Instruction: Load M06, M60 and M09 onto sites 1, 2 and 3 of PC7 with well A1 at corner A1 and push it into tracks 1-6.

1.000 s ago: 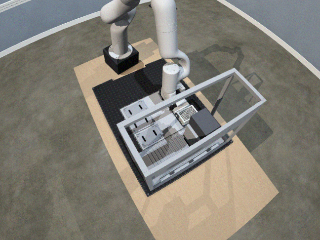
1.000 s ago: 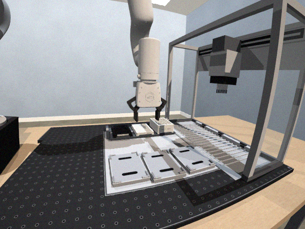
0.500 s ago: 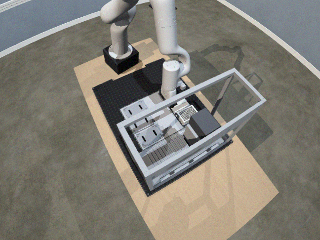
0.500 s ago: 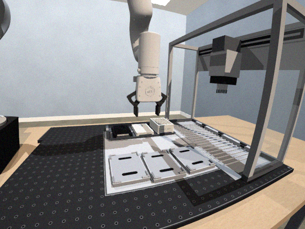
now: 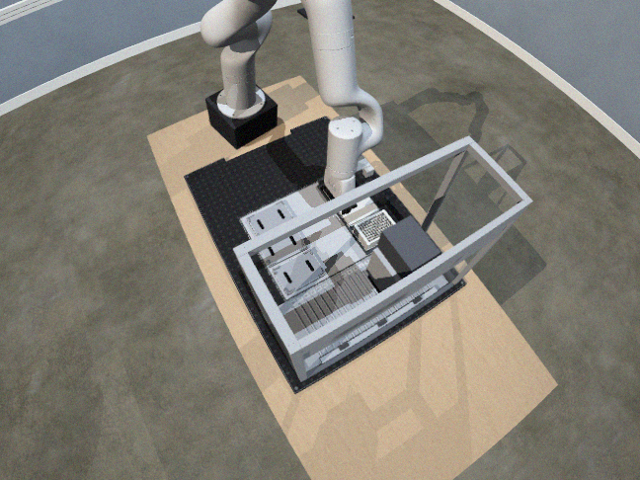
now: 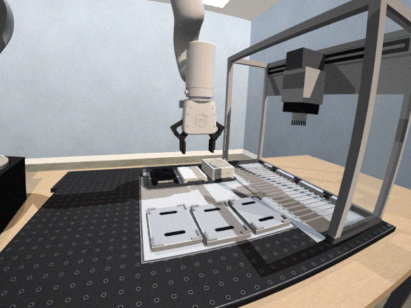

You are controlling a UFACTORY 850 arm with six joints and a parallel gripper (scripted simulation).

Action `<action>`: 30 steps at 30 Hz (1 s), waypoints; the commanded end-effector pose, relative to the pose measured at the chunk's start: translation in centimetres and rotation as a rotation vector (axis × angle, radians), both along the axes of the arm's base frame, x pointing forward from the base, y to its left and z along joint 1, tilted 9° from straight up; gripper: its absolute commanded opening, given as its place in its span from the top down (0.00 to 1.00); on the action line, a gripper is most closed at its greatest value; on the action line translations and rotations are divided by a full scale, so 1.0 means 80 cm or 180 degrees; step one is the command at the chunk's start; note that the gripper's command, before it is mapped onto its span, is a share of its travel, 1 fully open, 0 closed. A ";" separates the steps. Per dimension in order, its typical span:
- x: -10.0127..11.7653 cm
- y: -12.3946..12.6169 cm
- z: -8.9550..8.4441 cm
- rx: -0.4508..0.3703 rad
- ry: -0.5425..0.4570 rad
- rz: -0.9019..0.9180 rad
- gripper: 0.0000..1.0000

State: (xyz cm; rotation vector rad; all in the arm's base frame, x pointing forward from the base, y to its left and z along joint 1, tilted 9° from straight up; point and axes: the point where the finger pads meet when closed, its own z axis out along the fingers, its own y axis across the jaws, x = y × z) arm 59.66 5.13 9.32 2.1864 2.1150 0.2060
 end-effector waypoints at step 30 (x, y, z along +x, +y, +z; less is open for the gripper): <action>0.006 0.178 0.007 -0.0001 -0.0006 0.0002 0.00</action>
